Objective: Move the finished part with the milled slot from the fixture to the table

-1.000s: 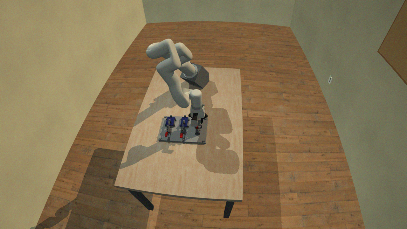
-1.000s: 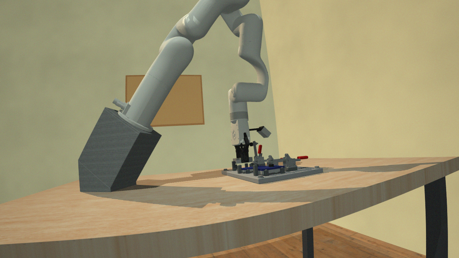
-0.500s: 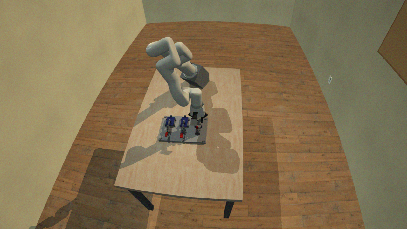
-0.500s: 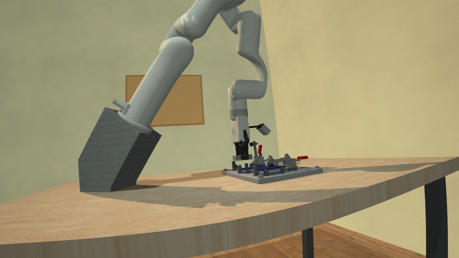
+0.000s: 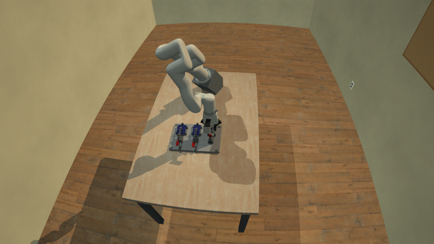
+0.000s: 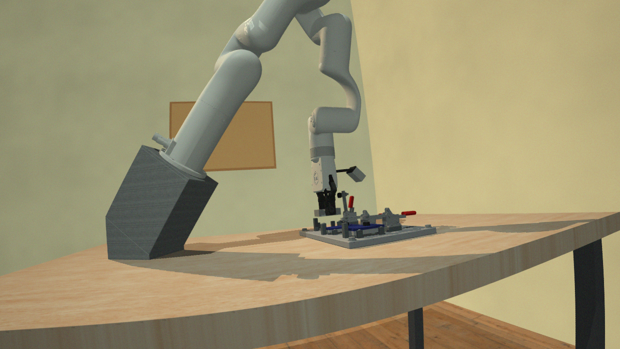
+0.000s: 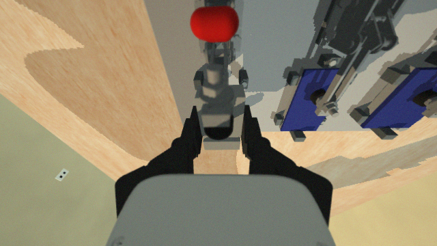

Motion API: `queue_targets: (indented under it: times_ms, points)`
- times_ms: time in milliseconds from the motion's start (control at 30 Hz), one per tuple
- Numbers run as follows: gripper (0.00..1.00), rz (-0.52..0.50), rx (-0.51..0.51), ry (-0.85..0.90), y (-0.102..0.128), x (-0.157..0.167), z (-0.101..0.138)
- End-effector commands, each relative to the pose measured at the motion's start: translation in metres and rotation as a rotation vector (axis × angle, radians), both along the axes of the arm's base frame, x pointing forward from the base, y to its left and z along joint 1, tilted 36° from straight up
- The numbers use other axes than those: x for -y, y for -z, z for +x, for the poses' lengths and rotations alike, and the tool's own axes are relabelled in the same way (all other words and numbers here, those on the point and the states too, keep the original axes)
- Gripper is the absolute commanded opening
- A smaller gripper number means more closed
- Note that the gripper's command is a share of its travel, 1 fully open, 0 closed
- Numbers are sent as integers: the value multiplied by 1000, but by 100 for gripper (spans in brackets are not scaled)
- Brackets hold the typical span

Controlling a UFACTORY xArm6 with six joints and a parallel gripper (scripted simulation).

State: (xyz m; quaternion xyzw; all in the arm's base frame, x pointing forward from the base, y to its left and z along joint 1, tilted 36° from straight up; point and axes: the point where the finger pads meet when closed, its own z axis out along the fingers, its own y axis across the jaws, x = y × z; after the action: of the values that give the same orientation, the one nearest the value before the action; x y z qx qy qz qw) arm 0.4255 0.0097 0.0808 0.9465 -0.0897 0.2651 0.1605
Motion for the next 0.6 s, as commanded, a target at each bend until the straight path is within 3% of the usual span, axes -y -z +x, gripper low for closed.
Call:
queue_targets:
  times_ms: [0,567]
  points:
    - [0,1,2,-1,-1,-1,0]
    - [0,1,2,-1,-18,-10,-16]
